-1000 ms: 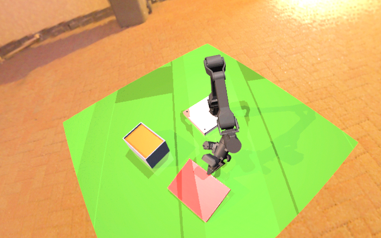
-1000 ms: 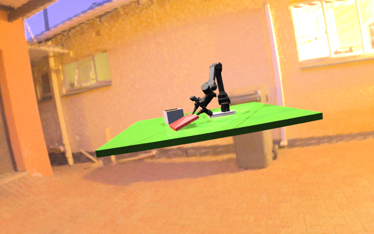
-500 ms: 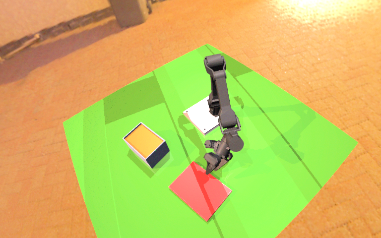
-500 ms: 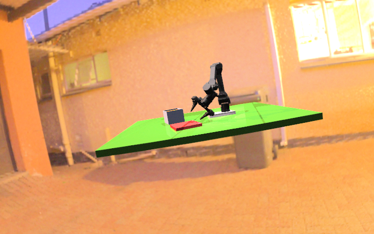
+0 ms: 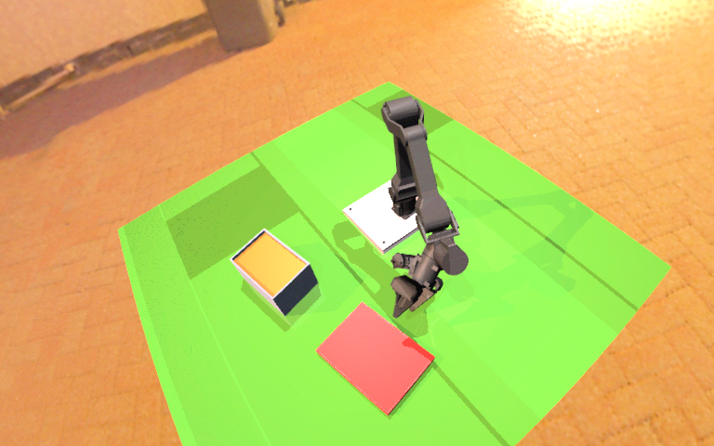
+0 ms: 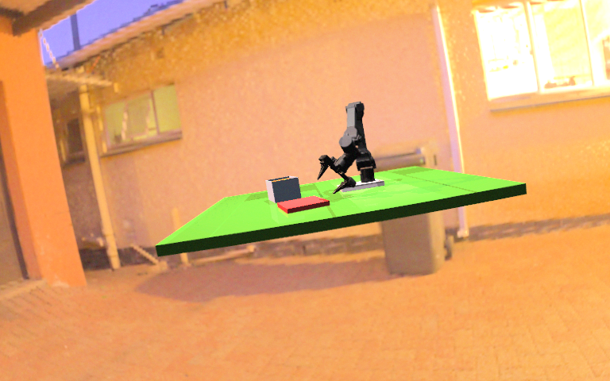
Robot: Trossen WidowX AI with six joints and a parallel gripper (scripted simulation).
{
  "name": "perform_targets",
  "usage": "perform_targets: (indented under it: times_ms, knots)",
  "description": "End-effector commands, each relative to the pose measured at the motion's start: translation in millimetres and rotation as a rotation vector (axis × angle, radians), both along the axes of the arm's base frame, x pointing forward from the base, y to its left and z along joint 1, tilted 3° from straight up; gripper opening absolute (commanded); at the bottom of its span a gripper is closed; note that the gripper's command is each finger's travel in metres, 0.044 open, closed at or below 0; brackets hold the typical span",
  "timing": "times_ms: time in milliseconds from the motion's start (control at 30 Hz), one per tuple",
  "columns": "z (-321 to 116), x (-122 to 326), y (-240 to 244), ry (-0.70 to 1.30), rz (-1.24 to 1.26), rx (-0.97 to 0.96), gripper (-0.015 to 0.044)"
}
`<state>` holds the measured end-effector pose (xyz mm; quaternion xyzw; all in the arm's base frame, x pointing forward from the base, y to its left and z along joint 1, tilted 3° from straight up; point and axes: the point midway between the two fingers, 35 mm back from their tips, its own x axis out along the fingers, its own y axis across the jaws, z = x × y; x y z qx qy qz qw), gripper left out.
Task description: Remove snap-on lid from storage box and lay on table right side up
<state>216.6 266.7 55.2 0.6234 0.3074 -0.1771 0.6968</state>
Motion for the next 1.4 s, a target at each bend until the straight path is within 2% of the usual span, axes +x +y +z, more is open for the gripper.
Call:
perform_targets:
  times_ms: [0,433,1367]
  knots:
    - [2,-7,-2,-0.004,-0.005,0.006,0.0440]
    - [3,-26,-5,-0.003,-0.004,0.006,0.0440]
    - [55,-44,-7,-0.001,-0.004,0.006,0.0440]
